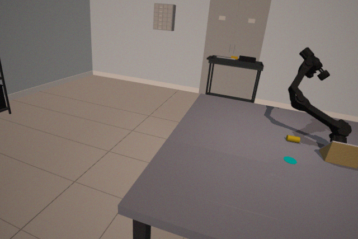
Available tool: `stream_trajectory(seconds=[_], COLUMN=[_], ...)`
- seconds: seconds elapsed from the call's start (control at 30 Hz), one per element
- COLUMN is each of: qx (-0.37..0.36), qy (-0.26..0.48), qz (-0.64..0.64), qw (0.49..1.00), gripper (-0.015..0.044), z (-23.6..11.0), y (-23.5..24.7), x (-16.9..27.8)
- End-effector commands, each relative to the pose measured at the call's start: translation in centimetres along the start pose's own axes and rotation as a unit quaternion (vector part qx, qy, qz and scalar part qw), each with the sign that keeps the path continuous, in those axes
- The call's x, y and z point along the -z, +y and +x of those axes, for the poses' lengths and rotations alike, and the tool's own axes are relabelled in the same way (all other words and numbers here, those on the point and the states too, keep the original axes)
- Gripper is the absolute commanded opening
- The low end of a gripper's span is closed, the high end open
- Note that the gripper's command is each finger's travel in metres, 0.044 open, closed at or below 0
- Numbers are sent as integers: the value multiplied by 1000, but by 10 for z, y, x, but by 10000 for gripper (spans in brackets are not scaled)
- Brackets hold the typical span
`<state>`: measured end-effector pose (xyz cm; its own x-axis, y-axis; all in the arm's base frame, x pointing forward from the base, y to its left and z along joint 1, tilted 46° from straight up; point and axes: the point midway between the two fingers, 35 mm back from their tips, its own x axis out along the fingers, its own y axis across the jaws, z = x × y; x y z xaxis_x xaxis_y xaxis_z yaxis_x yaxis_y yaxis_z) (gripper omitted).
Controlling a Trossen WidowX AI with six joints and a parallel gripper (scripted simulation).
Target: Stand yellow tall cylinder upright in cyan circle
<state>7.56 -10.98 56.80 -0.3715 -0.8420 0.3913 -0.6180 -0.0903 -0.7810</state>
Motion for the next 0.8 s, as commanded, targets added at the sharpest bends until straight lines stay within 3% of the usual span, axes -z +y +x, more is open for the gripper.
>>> stream_trajectory(seconds=[0.0, 0.1, 0.43, 0.77], qx=[0, 0, -53, -181], qy=[-1, -18, -105, -190], qz=[5, 78, 356, 545], qw=[1000, 997, 927, 796], gripper=[374, 309, 309, 309], z=[0, 0, 21, 53], y=[1, 9, 60, 112], x=[1, 13, 35, -1])
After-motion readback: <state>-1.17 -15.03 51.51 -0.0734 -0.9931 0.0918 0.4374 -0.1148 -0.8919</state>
